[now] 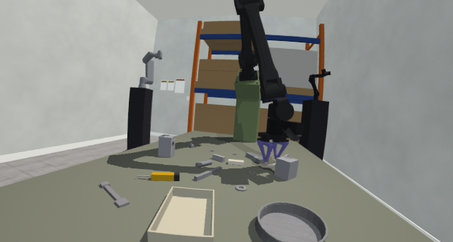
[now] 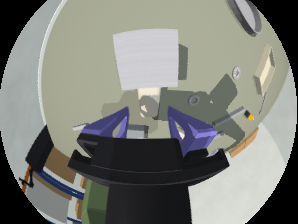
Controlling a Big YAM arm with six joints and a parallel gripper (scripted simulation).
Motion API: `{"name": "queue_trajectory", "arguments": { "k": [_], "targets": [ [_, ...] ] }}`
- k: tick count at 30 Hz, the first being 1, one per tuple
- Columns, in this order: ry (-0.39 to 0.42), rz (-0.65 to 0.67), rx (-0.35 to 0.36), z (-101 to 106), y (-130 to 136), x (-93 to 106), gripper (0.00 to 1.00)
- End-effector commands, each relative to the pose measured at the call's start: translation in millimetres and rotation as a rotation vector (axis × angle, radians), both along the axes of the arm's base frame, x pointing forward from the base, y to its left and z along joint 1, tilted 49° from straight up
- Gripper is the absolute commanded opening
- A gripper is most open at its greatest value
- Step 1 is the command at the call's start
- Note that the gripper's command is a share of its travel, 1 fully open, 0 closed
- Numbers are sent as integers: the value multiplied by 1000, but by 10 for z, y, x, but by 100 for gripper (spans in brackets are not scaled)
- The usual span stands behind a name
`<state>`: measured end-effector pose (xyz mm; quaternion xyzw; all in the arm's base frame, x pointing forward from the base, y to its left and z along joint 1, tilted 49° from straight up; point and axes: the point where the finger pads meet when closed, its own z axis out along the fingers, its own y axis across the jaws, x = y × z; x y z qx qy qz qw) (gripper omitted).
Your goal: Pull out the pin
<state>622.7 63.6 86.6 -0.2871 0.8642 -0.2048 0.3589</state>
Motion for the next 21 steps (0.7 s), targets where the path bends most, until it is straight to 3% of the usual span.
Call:
{"name": "queue_trajectory", "arguments": {
  "k": [1,21],
  "targets": [
    [7,-14,-9,-135,-157,123,60],
    [5,-13,-9,-143,-154,151,60]
  ]
}}
